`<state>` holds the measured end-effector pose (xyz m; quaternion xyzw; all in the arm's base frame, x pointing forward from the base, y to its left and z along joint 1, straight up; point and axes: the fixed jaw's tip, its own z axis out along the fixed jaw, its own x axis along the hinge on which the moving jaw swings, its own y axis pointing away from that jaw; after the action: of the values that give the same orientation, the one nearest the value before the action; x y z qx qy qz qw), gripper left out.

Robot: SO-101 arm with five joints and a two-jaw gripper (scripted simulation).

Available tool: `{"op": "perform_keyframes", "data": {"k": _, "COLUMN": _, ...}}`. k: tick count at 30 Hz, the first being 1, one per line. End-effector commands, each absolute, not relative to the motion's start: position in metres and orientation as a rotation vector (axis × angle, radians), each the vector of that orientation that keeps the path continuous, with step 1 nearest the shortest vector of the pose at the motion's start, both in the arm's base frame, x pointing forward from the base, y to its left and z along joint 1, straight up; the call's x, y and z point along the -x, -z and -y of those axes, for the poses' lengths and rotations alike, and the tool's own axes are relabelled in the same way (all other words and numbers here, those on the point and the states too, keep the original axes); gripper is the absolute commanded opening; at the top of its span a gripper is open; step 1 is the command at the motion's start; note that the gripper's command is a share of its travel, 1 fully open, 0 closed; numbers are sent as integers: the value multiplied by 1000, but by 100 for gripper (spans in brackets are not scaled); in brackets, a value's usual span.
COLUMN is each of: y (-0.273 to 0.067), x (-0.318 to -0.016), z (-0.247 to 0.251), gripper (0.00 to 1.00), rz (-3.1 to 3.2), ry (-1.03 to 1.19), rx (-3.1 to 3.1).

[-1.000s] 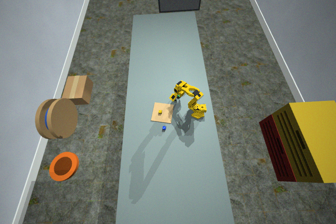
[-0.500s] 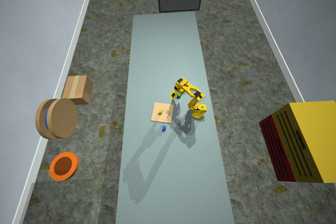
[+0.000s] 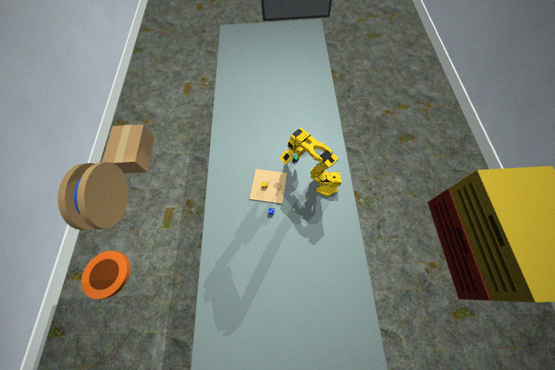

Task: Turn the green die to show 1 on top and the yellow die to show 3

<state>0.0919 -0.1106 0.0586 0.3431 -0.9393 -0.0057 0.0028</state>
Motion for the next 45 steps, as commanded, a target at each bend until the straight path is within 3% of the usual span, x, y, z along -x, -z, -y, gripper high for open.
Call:
{"op": "perform_keyframes", "data": {"k": 1, "y": -67, "x": -95, "z": 116, "gripper": 29, "rz": 2971, "ry": -66, "rx": -1063}}
{"op": "perform_keyframes", "data": {"k": 10, "y": -72, "x": -96, "z": 118, "gripper": 29, "rz": 2983, "ry": -131, "rx": -1067}}
{"op": "perform_keyframes", "data": {"k": 30, "y": -128, "x": -101, "z": 124, "gripper": 28, "rz": 3027, "ry": -816, "rx": -1083}}
{"op": "perform_keyframes", "data": {"k": 45, "y": -131, "x": -101, "z": 124, "gripper": 28, "rz": 3040, "ry": -838, "rx": -1059}}
